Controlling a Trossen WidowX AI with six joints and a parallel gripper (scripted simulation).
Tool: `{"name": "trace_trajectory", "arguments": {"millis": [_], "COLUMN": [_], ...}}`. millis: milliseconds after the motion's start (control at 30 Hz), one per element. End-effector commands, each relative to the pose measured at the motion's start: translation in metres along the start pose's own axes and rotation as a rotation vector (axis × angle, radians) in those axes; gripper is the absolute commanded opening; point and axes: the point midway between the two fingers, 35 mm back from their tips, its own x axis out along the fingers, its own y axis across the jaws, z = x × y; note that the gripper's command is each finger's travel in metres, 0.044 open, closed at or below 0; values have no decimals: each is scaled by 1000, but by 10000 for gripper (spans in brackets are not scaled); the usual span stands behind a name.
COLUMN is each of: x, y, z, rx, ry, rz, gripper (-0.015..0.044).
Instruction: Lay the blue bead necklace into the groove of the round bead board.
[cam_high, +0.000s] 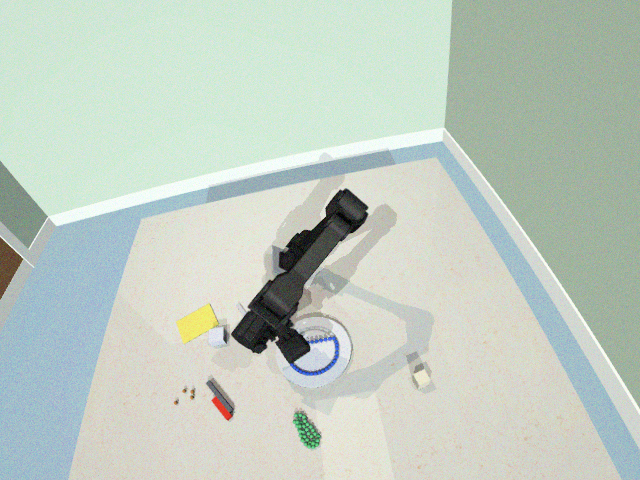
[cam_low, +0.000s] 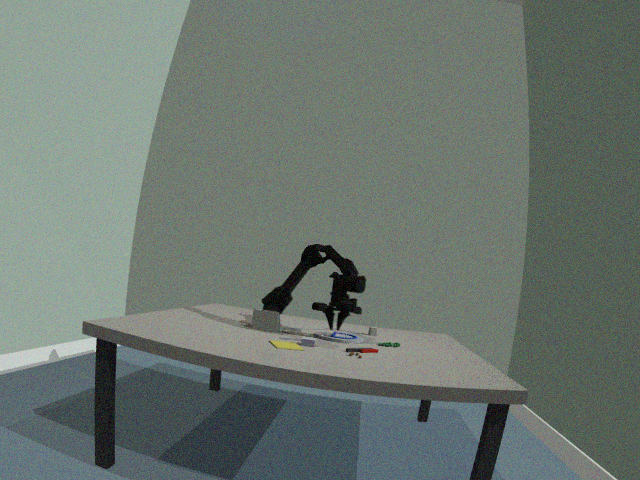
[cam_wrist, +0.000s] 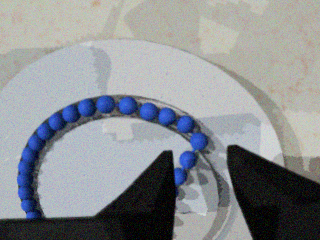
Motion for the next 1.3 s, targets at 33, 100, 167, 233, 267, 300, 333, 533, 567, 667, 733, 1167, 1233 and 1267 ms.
{"name": "trace_trajectory", "arguments": {"millis": [33, 100, 167, 233, 267, 300, 333, 533, 567, 667, 733, 1167, 1233, 1267], "x": [8, 11, 15, 18, 19, 21, 22, 26, 26, 24, 24, 24, 24, 24], "y": [-1, -1, -1, -1, -2, -2, -2, -2, -2, -1, -1, -1, -1, -1], "z": [-2, -3, -3, -3, -4, -4, -4, -5, -5, -3, -3, -3, -3, -3], "rx": [7, 8, 9, 10, 11, 11, 12, 13, 13, 5, 5, 5, 5, 5], "ry": [11, 12, 14, 15, 16, 16, 17, 19, 19, 11, 11, 11, 11, 11], "rz": [-1, -1, -1, -1, -1, -1, -1, -1, -1, -4, -4, -4, -4, -4], "gripper": [120, 120, 120, 120, 120, 120, 120, 120, 120, 41, 0, 0, 0, 0]}}
